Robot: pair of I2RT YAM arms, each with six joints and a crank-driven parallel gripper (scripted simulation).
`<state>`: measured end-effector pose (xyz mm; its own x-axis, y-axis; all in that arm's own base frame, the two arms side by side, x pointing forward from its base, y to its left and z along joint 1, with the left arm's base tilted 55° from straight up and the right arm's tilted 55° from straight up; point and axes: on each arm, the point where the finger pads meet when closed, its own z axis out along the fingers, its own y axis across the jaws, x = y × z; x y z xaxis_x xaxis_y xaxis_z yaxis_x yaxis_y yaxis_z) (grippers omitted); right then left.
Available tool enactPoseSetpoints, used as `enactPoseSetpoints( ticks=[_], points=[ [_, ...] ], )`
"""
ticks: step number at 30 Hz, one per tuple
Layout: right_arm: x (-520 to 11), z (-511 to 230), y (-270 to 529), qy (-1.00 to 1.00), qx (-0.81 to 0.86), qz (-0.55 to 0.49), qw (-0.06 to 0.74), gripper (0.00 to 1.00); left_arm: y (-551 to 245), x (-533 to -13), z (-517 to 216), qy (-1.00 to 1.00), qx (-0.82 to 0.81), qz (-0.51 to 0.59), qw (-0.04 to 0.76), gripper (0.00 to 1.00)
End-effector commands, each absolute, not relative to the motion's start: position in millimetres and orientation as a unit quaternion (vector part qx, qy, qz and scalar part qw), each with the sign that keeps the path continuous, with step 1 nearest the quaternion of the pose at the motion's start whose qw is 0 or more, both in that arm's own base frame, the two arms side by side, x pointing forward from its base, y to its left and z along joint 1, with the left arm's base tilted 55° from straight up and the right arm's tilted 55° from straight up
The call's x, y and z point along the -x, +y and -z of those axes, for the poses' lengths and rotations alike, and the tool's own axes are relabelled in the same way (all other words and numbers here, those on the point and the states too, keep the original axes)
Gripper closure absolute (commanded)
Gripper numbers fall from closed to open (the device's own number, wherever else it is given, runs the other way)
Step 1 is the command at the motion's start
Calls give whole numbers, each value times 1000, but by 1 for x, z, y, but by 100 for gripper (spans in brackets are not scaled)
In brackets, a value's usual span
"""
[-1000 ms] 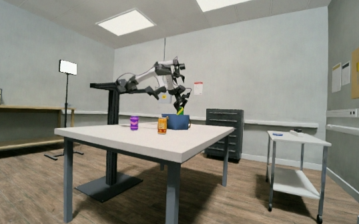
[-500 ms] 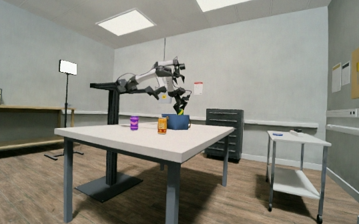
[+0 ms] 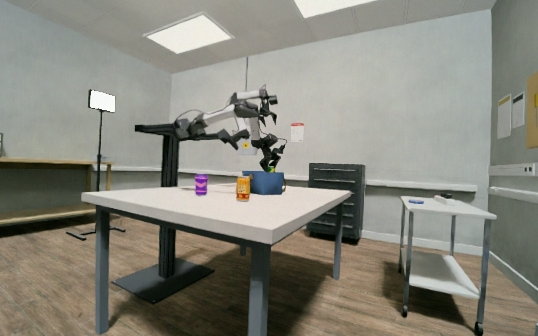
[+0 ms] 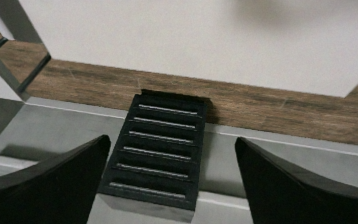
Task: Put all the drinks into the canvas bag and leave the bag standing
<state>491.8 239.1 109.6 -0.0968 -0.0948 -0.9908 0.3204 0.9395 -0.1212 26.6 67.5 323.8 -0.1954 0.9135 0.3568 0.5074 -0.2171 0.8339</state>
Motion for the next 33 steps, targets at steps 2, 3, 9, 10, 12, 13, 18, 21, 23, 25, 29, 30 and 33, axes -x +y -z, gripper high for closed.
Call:
enactPoseSetpoints(
  ticks=[2,3,9,10,12,13,18,21,23,25,29,30,33],
  points=[
    [-498,-147,259,694,-107,107,703,26,61,-13,-333,582,-591,-515,215,0],
    [-498,-147,259,694,-107,107,703,26,61,-13,-333,582,-591,-515,215,0],
    [-506,-135,256,697,-101,111,702,26,61,-13,-333,582,-591,-515,215,0],
    [-512,-133,248,696,-105,117,700,26,61,-13,-333,582,-591,-515,215,0],
    [-514,-131,247,696,-107,115,701,26,61,-13,-333,582,-591,-515,215,0],
    [-512,-132,252,696,-105,111,702,26,61,-13,-333,582,-591,-515,215,0],
    [-514,-135,252,693,-106,109,704,26,61,-13,-333,582,-591,-515,215,0],
    [-519,-124,248,697,-102,114,701,26,61,-13,-333,582,-591,-515,215,0],
    [-524,-121,241,697,-106,118,700,26,61,-13,-333,582,-591,-515,215,0],
    [-520,-128,247,694,-106,115,703,26,61,-13,-333,582,-591,-515,215,0],
    [-513,-149,261,686,-108,93,713,26,61,-13,-333,582,-591,-515,215,0],
    [-513,-149,261,687,-107,93,713,26,61,-13,-333,582,-591,-515,215,0],
    [-513,-150,260,686,-111,95,713,26,61,-13,-333,582,-591,-515,215,0]
  ],
)
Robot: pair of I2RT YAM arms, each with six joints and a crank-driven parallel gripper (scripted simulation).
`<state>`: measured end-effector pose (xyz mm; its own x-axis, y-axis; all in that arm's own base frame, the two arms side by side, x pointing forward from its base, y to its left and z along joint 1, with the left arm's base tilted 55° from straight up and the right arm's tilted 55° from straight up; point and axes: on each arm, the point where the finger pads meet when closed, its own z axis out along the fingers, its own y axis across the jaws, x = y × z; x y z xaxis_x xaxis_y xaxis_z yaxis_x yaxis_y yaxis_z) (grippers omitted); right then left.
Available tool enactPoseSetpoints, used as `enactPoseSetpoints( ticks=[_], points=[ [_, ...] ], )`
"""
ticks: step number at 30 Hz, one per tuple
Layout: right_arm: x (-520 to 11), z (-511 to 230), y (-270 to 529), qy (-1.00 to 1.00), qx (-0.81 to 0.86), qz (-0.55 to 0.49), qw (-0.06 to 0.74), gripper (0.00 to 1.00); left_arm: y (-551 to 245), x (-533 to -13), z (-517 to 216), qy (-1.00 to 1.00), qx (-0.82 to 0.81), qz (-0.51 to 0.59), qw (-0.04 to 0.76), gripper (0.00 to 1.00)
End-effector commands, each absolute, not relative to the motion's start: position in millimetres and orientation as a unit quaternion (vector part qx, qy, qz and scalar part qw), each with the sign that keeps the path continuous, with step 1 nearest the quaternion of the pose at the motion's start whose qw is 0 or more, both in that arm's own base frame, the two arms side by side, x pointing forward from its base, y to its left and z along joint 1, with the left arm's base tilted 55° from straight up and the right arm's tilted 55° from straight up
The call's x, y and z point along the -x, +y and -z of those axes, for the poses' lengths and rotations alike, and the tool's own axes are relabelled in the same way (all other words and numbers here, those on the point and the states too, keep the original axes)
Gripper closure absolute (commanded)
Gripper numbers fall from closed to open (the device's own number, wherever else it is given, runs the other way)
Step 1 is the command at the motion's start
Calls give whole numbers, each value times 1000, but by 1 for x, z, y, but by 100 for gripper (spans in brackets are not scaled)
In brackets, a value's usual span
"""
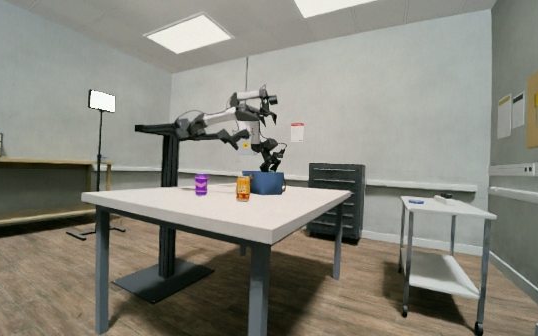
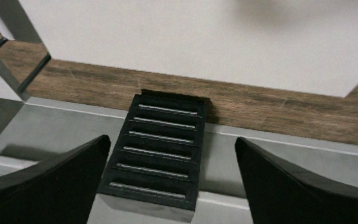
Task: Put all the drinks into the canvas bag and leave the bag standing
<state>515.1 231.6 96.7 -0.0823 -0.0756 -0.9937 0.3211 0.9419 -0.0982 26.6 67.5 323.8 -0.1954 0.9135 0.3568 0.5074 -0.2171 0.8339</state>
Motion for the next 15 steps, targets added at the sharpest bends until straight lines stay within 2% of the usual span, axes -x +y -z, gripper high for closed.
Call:
enactPoseSetpoints(
  ticks=[1,6,15],
  points=[
    [-513,-150,260,686,-111,95,713,26,61,-13,-333,582,-591,-515,215,0],
    [-524,-118,247,697,-101,117,700,26,61,-13,-333,582,-591,-515,215,0],
    [-524,-115,249,698,-99,115,700,26,61,-13,-333,582,-591,-515,215,0]
  ],
)
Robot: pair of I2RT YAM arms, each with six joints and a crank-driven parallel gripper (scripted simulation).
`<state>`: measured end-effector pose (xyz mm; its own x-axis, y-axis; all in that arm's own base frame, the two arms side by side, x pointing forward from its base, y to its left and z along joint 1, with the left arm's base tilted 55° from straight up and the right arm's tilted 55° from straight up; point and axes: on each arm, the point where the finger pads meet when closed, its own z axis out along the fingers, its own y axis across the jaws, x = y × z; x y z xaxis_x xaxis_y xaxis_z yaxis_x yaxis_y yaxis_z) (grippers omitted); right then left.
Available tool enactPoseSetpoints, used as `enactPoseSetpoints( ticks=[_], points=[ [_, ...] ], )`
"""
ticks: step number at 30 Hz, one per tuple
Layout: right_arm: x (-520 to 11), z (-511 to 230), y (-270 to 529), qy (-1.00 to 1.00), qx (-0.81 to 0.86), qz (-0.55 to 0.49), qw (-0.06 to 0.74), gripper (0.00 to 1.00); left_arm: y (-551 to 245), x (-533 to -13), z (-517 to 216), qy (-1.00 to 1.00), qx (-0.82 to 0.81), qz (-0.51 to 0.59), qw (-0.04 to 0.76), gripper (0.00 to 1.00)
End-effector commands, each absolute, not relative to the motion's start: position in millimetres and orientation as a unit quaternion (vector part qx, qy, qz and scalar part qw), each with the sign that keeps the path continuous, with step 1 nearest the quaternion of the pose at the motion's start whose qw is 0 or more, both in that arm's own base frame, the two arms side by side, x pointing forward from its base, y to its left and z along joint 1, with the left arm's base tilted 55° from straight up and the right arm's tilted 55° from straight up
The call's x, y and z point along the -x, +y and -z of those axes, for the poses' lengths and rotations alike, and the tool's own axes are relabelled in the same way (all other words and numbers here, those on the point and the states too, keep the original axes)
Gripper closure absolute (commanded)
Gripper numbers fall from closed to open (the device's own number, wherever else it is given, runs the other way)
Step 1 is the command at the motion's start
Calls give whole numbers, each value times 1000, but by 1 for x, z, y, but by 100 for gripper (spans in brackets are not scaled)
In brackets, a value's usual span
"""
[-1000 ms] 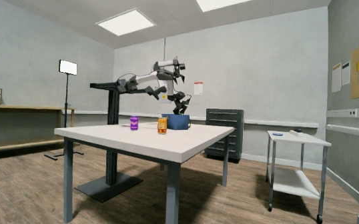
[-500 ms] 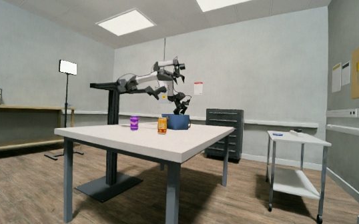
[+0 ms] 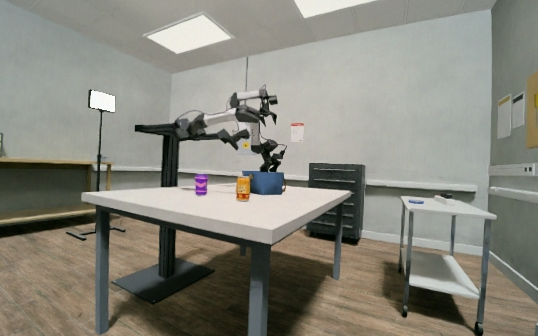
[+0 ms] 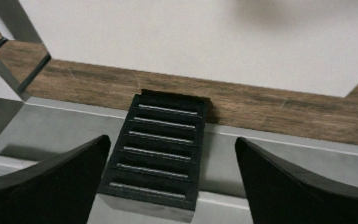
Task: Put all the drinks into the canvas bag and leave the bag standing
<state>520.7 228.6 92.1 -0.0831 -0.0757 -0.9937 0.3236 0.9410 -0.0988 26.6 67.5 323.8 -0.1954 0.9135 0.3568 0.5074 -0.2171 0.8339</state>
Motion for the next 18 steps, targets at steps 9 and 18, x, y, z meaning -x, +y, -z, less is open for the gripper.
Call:
enactPoseSetpoints(
  ticks=[9,18],
  points=[
    [-532,-117,242,695,-107,110,702,26,61,-13,-333,582,-591,-515,215,0],
    [-538,-118,237,693,-107,116,704,26,61,-13,-333,582,-591,-515,215,0]
  ],
)
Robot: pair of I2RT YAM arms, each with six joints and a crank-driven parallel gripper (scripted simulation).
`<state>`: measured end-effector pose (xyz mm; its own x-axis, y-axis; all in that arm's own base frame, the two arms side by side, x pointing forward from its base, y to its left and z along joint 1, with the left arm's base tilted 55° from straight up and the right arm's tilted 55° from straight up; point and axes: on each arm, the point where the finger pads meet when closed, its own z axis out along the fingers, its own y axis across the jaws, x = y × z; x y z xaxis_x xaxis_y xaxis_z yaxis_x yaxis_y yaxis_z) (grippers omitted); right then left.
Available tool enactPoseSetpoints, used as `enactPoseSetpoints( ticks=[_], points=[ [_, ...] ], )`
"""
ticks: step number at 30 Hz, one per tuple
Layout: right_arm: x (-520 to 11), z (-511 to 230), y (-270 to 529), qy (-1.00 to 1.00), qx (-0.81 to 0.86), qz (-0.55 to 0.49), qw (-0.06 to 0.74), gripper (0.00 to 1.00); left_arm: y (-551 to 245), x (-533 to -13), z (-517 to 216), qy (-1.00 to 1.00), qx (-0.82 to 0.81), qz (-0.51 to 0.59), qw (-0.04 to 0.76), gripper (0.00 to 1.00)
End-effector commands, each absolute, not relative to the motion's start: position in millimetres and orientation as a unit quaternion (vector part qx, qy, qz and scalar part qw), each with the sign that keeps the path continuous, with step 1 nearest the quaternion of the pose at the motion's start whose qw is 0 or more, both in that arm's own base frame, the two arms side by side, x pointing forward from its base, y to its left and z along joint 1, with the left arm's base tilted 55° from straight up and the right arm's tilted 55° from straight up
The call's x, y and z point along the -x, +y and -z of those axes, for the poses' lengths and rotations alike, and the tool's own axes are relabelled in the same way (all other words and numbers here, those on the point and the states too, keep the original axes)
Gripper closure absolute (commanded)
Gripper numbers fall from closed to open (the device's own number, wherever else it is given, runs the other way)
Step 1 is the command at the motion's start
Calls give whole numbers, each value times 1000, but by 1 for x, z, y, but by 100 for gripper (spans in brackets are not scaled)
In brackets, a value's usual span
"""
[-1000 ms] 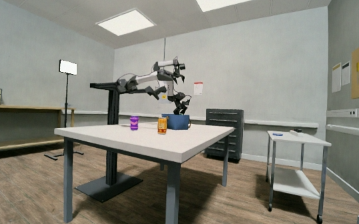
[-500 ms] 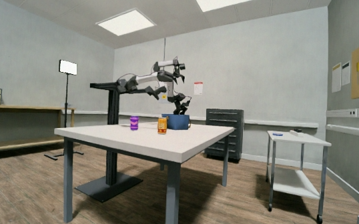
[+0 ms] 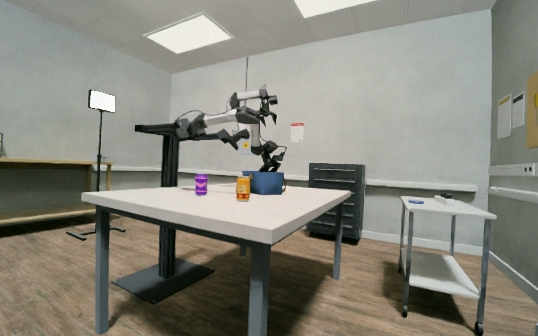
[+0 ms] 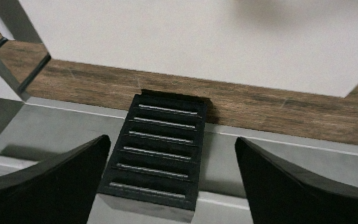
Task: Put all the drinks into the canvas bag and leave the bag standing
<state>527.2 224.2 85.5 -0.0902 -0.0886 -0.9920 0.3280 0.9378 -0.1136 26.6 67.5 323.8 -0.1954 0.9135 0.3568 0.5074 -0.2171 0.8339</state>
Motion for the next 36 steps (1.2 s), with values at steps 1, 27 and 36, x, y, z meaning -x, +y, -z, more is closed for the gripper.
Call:
enactPoseSetpoints(
  ticks=[1,27,36],
  points=[
    [-539,-107,233,697,-107,121,698,26,61,-13,-333,582,-591,-515,215,0],
    [-538,-127,242,688,-112,111,709,11,61,-13,-333,582,-591,-515,215,0],
    [-538,-128,243,687,-111,109,710,9,61,-13,-333,582,-591,-515,215,0]
  ],
)
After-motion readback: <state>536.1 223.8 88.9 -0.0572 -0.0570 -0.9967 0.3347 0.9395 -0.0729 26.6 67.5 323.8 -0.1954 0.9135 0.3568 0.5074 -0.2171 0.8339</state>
